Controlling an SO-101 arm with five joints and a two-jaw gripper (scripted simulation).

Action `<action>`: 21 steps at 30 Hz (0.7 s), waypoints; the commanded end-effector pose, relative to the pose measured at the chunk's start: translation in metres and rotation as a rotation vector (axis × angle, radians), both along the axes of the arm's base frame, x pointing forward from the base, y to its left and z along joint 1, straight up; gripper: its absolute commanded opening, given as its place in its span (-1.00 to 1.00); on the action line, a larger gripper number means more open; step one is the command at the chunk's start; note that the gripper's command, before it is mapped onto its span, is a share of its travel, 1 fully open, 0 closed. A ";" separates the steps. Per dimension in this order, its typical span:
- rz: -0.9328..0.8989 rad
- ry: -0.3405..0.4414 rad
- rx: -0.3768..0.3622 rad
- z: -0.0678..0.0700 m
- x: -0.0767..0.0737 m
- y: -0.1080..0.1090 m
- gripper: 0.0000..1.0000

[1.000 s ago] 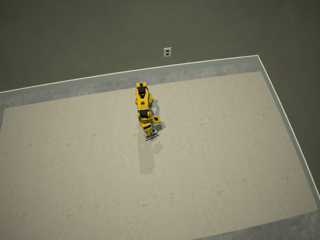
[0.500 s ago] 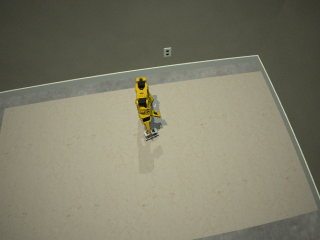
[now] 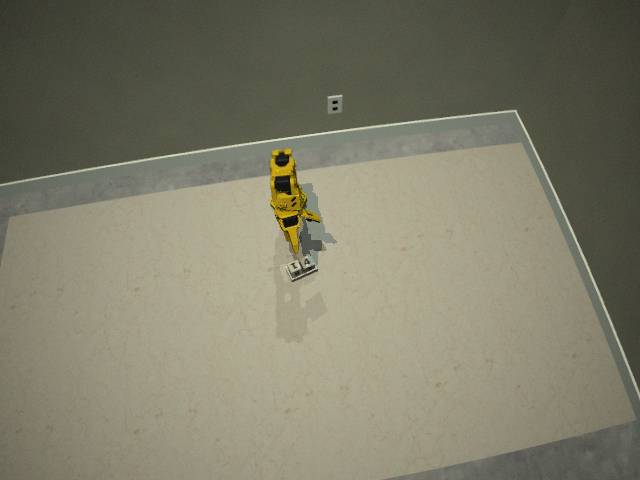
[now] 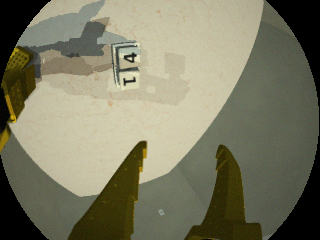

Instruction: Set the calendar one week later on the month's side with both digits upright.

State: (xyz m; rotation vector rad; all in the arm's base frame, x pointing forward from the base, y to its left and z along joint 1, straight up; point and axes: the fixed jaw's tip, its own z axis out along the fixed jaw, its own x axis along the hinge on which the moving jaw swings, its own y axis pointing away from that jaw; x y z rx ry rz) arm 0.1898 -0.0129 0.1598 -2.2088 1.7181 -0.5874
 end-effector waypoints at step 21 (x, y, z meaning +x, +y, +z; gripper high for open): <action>-0.052 -0.062 0.033 0.012 0.001 0.002 -0.30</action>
